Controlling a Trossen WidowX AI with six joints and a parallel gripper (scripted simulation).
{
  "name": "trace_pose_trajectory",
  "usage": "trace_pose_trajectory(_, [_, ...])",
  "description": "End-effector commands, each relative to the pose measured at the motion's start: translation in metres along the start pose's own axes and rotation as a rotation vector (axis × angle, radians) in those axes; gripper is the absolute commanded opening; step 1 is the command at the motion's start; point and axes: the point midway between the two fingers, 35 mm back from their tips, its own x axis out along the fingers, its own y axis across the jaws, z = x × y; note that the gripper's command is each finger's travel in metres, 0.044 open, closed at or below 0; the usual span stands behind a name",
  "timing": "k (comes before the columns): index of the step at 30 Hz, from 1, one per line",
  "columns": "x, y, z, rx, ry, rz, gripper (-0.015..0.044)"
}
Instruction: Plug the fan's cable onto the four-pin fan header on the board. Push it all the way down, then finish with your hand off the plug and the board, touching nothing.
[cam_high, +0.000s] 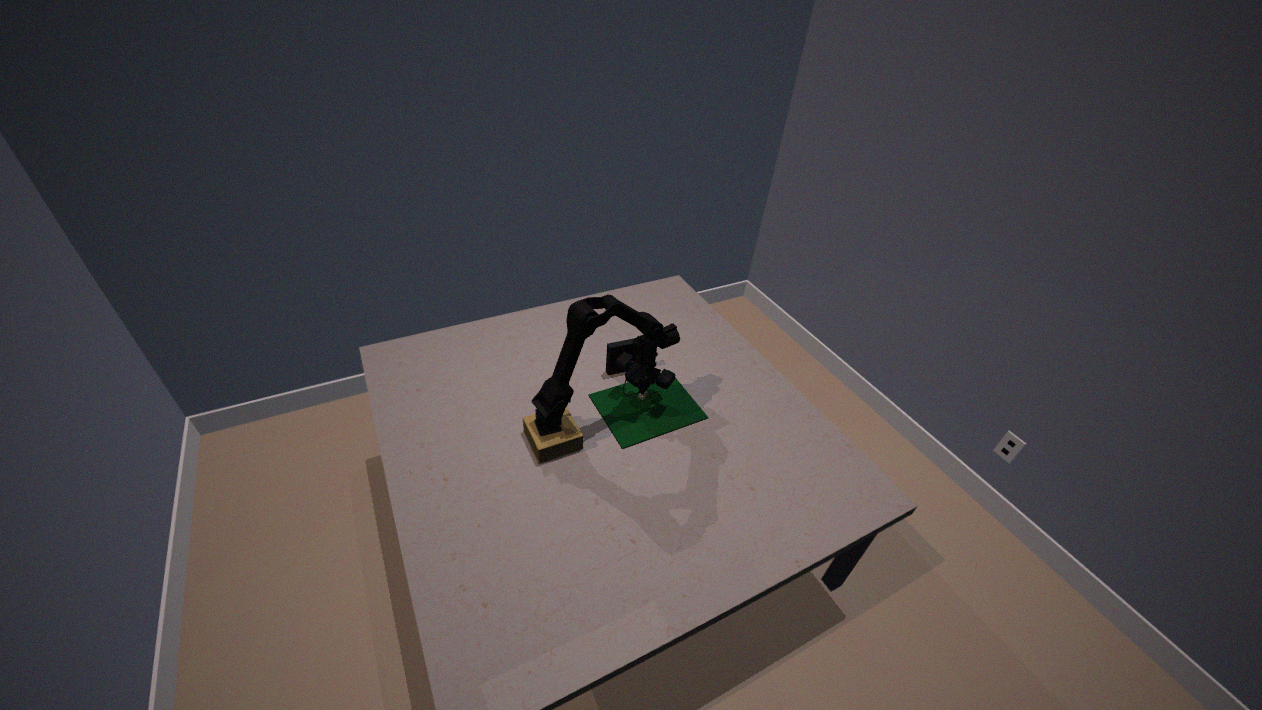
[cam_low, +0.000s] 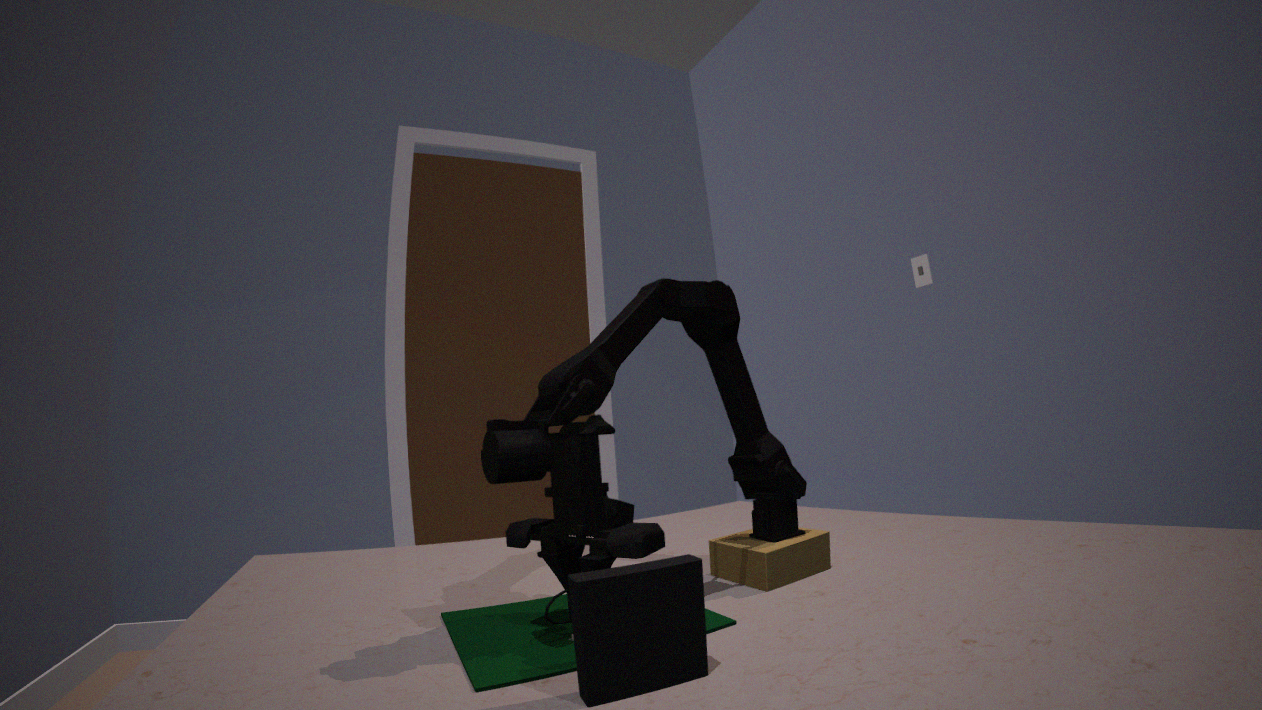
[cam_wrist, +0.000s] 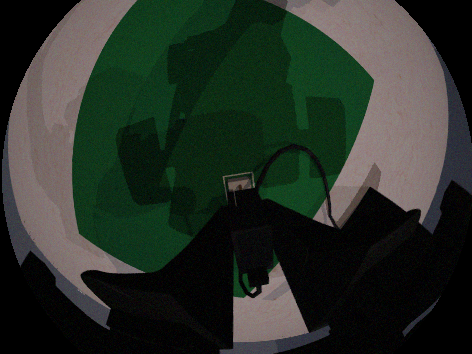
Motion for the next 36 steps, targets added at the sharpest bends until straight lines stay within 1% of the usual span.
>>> trace_pose_trajectory(1, [0.0012,-0.0002,0.0009,0.002,-0.004,0.001,0.0])
trace_pose_trajectory(23, [0.0013,0.0001,0.0003,0.005,-0.004,0.001,0.0])
trace_pose_trajectory(36, [0.0078,0.0002,0.0003,0.006,-0.004,0.001,0.0])
